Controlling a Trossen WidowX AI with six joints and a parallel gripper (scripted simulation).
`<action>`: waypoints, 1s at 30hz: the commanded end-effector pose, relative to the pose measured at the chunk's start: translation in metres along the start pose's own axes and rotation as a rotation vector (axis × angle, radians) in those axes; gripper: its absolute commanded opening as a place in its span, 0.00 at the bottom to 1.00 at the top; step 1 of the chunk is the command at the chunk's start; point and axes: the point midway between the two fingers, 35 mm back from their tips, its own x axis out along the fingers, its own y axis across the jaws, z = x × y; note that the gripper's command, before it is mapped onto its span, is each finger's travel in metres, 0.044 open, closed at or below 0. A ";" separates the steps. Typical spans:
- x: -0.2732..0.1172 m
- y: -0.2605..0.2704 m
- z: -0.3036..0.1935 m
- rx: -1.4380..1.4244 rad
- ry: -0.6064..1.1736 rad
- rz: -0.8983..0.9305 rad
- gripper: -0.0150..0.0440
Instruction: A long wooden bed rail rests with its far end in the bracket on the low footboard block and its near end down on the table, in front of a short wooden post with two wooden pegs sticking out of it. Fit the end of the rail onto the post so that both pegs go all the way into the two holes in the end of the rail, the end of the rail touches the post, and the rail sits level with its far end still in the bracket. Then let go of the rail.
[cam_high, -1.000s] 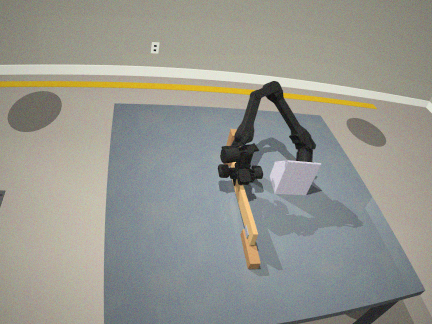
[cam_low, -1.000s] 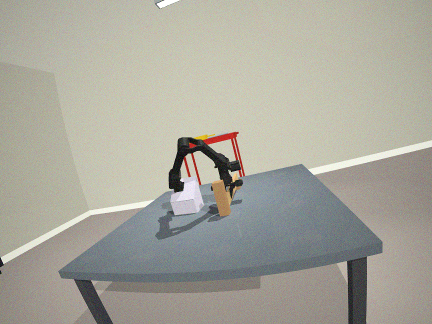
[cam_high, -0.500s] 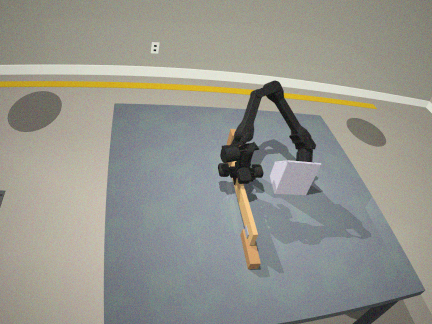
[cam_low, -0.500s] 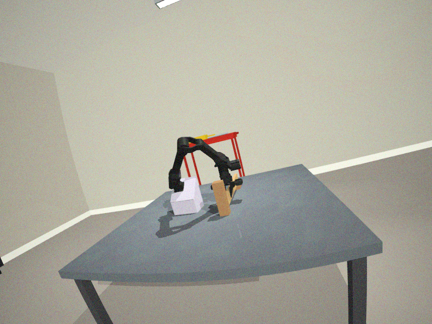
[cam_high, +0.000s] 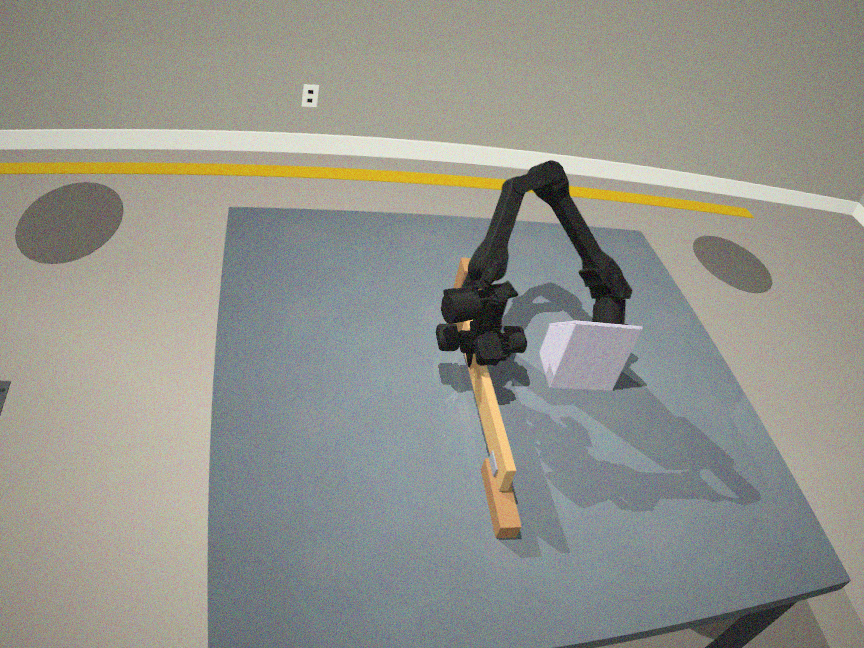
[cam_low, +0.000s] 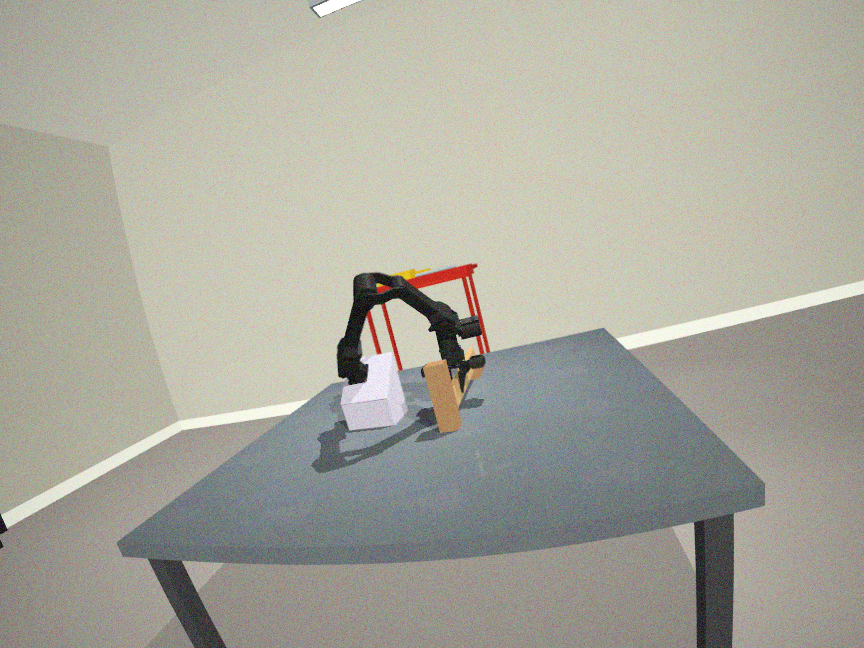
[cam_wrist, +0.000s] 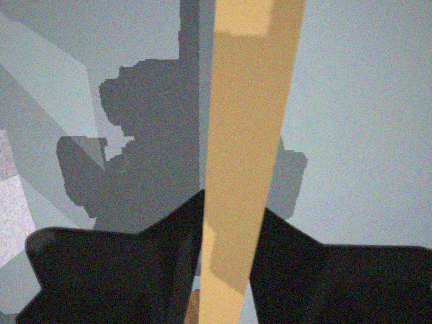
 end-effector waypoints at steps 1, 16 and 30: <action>-0.009 -0.004 0.002 0.002 -0.015 -0.016 0.25; -0.016 -0.004 0.002 0.002 -0.016 -0.016 0.25; -0.020 -0.004 0.002 0.002 -0.016 -0.016 0.25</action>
